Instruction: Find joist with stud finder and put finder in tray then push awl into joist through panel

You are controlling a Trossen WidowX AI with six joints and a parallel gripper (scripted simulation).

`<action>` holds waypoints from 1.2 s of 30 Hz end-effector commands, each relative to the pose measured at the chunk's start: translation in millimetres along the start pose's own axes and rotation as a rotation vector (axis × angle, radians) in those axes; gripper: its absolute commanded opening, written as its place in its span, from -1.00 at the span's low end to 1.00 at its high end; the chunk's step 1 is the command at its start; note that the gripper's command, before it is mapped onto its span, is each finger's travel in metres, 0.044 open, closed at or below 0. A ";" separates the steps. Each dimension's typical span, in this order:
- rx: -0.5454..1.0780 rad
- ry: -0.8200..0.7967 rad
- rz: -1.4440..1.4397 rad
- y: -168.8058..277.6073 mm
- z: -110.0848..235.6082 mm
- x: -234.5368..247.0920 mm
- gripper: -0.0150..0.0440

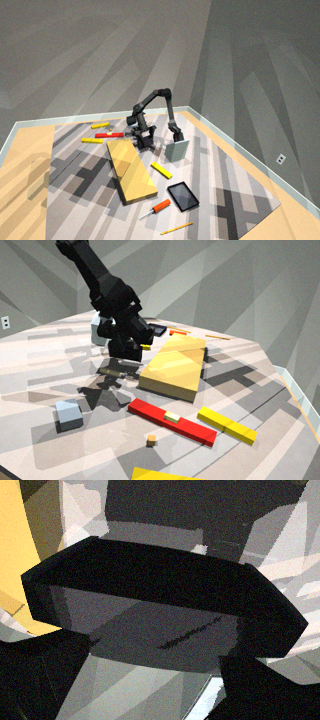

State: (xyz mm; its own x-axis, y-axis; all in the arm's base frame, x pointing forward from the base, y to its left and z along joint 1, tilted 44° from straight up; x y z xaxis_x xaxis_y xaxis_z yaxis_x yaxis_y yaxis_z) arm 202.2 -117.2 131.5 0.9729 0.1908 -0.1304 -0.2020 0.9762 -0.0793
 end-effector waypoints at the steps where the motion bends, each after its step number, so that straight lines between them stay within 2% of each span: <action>1: 0.032 -0.004 0.005 -2.2 1.8 1.4 -0.49; 36: 0.252 0.012 0.008 -16.7 0.0 2.3 -0.49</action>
State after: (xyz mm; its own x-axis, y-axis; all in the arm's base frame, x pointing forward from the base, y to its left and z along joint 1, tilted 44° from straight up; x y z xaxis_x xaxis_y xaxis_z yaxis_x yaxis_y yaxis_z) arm 206.3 -132.4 131.5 0.9700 0.1945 -0.1457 -0.1723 0.9732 0.1523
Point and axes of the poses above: the point midway between the two fingers, 35 mm back from their tips, its own z axis back along the fingers, its own x axis across the jaws, y = z × x, the point moved 4 cm from there along z, back along the fingers, and after that the axes turned 4 degrees about -z, right-handed, at the moved point
